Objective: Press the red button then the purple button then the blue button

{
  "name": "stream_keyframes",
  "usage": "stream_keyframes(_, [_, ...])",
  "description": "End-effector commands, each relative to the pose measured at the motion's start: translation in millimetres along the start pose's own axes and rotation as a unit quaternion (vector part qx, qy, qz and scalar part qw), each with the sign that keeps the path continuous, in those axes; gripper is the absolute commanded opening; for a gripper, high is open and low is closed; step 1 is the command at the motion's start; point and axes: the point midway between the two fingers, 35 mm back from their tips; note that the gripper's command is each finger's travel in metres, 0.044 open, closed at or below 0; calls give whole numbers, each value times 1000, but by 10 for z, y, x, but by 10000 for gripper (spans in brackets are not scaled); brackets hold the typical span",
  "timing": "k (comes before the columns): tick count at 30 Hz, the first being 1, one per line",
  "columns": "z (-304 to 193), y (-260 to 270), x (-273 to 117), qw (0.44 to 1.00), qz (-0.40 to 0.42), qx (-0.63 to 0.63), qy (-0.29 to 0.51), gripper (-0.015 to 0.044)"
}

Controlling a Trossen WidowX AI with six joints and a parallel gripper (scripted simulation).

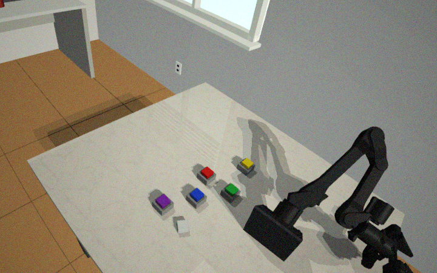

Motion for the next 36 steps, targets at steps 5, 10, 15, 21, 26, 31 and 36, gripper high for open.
stream_keyframes(5, [163, -136, 79, 999, -11, 41, -28, 400])
stream_keyframes(10, [101, -379, 252, 989, -40, 138, -32, 400])
stream_keyframes(15, [-18, -753, 445, 967, -68, 243, -38, 400])
stream_keyframes(21, [-241, -1363, 604, 917, -112, 379, -58, 400])
stream_keyframes(26, [-436, -1947, 615, 855, -150, 488, -87, 400])
stream_keyframes(31, [-506, -2635, 401, 778, -187, 584, -136, 400])
stream_keyframes(36, [-562, -3258, 81, 681, -210, 671, -203, 400])
Point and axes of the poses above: the point midway between the two fingers, 35 mm back from their tips, its own x axis out along the fingers, its own y axis across the jaws, z = x × y, and after that the axes turned 1 degree about -x, right-handed
